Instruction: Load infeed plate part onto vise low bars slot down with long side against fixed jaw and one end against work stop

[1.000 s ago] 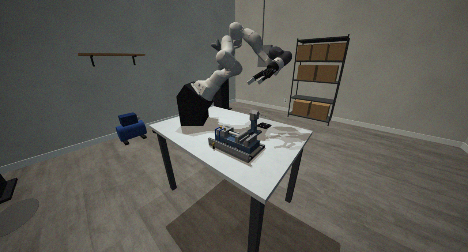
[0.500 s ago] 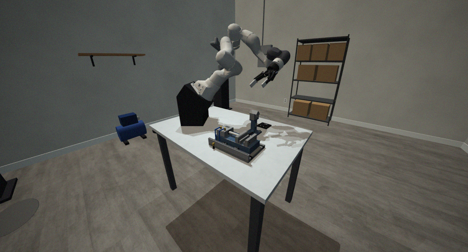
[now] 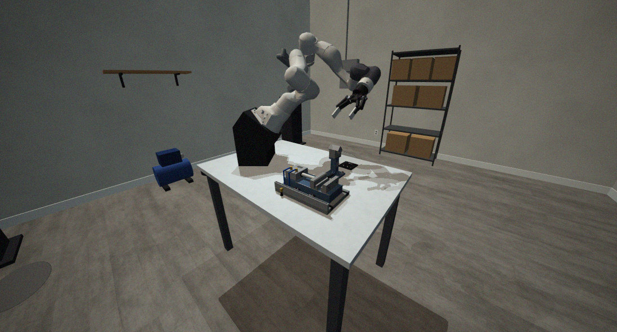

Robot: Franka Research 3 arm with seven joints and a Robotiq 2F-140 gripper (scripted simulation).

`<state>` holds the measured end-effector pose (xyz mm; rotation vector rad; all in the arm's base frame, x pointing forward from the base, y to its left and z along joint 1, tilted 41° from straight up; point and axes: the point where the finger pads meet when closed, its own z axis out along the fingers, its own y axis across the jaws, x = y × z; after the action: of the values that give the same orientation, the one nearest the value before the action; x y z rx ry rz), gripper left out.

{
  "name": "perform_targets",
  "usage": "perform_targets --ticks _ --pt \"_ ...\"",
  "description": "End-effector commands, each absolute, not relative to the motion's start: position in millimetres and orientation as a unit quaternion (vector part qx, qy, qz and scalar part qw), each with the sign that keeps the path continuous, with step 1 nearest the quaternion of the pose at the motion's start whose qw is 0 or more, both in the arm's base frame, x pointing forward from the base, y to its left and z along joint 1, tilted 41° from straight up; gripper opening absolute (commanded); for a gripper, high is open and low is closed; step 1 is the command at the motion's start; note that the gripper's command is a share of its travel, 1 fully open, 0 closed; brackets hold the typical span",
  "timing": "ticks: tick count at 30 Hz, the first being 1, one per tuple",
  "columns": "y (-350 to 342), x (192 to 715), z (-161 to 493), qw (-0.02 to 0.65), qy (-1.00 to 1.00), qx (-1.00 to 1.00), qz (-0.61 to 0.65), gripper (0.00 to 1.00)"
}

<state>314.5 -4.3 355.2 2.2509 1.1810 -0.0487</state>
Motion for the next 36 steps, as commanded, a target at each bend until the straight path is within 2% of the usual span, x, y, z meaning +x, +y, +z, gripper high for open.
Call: perform_targets --ticks 1,36 --pt "4.3 323.1 355.0 0.295 0.475 0.829 -0.008 0.76" --pt "40.7 342.7 349.6 0.295 0.528 0.796 0.033 0.76"
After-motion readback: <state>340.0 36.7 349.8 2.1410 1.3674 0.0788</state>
